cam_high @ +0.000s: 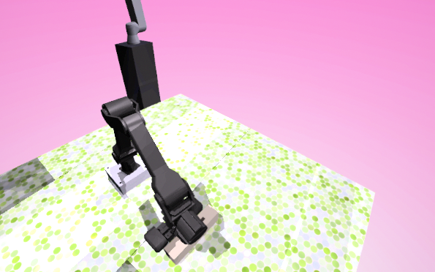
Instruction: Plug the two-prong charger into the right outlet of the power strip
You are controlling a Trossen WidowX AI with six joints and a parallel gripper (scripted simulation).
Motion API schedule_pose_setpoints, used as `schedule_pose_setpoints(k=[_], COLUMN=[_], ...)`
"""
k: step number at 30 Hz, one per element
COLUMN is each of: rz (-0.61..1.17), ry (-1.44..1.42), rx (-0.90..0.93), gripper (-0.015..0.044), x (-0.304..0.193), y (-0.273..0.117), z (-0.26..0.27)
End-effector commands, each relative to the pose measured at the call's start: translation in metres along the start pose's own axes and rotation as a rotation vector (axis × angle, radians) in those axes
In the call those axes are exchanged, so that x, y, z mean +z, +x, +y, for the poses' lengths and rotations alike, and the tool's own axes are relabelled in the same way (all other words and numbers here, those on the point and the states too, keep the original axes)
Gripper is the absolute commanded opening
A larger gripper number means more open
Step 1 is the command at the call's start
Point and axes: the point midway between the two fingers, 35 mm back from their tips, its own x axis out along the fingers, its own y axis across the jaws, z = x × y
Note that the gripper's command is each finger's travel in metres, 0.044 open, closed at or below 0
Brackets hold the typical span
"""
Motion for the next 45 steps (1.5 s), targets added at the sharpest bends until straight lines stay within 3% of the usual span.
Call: schedule_pose_setpoints(k=[1,35,45], rz=[-0.031,-0.001,-0.001], ry=[0.001,0.0,0.0], rx=[-0.001,0.0,0.0], gripper=[0.0,0.0,0.0262], x=[0.0095,0.0,0.0], y=[0.0001,0.001,0.001], z=[0.0002,0.0001,0.0001])
